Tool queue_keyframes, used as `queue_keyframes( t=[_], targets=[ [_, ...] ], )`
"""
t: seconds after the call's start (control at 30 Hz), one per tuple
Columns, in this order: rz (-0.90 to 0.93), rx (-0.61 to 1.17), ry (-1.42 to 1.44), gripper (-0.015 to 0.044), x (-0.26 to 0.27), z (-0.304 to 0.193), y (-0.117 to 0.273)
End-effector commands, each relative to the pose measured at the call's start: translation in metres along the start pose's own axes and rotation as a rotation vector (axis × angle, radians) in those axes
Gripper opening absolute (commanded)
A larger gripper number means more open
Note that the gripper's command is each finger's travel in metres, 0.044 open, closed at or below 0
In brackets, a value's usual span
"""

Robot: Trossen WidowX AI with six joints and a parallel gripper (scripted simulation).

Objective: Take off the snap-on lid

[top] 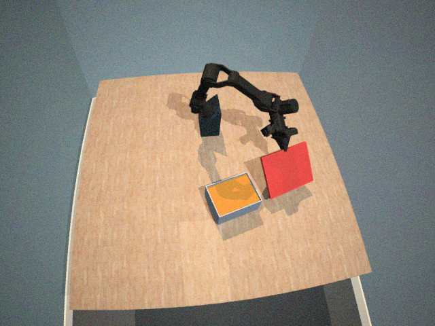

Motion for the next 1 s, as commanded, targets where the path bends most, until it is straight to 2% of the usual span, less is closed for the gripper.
queue_keyframes(
  t=[0.0, 0.97],
  targets=[
    [0.004, -0.001, 0.002, 0.0000, -0.002, 0.000, -0.002],
    [0.004, -0.002, 0.002, 0.0000, -0.020, 0.000, -0.017]
  ],
)
Point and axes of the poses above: the point midway between the two fingers, 35 mm back from their tips, its own y axis back along the fingers, its own x axis across the jaws, z = x × y, the point moved 2 cm from there along y, back along the fingers, and after that the axes turned 1 degree about y, right-handed, at the moved point
